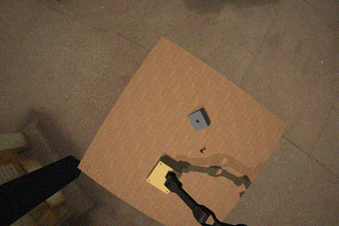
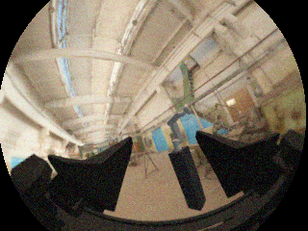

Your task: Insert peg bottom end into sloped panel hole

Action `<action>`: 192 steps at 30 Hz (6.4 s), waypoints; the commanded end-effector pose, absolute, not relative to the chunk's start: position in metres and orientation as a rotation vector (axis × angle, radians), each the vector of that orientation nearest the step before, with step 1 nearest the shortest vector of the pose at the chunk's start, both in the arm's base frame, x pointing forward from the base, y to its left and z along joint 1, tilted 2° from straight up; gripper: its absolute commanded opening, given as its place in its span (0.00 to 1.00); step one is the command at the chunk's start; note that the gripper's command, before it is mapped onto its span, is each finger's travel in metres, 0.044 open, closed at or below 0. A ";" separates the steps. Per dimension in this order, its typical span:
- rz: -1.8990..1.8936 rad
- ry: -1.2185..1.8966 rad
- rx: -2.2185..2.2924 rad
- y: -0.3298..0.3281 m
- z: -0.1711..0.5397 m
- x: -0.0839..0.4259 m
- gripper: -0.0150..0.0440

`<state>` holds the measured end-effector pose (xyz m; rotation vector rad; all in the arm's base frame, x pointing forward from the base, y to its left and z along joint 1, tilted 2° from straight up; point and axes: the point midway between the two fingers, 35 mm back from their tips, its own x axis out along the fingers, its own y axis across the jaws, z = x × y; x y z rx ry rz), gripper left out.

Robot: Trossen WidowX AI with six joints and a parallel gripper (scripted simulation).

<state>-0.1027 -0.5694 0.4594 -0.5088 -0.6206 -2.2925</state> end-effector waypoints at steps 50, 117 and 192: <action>-0.836 1.172 -0.825 -0.495 0.209 0.263 1.00; 1.158 1.224 -1.164 -0.141 0.018 0.254 1.00; 1.150 1.229 -1.165 -0.142 -0.011 0.255 0.25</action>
